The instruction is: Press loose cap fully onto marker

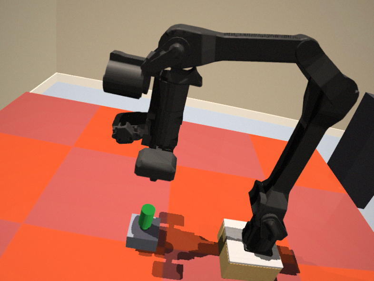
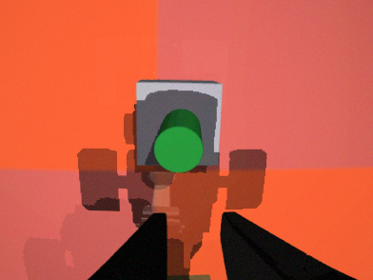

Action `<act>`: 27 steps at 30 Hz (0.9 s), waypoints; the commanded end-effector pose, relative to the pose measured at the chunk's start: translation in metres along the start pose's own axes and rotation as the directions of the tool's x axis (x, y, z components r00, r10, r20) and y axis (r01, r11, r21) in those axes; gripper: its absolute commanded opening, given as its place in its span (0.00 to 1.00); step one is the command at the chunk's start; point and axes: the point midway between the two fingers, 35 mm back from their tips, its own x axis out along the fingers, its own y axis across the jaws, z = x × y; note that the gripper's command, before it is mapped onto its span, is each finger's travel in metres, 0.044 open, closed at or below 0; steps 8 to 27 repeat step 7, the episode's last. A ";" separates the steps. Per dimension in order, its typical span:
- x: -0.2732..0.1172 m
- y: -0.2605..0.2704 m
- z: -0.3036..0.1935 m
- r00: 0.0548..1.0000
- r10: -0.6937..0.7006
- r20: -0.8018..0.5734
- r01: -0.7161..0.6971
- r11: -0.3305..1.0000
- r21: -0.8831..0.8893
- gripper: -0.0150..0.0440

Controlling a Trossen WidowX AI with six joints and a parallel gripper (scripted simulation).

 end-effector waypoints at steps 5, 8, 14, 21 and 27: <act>-0.004 0.000 0.001 1.000 -0.001 0.005 0.000 1.000 0.003 0.74; -0.004 0.000 0.001 1.000 -0.001 0.005 0.000 1.000 0.003 0.83; -0.004 0.000 0.001 1.000 -0.001 0.005 0.000 1.000 0.003 0.83; -0.004 0.000 0.001 1.000 -0.001 0.005 0.000 1.000 0.003 0.83; -0.004 0.000 0.001 1.000 -0.001 0.005 0.000 1.000 0.003 0.83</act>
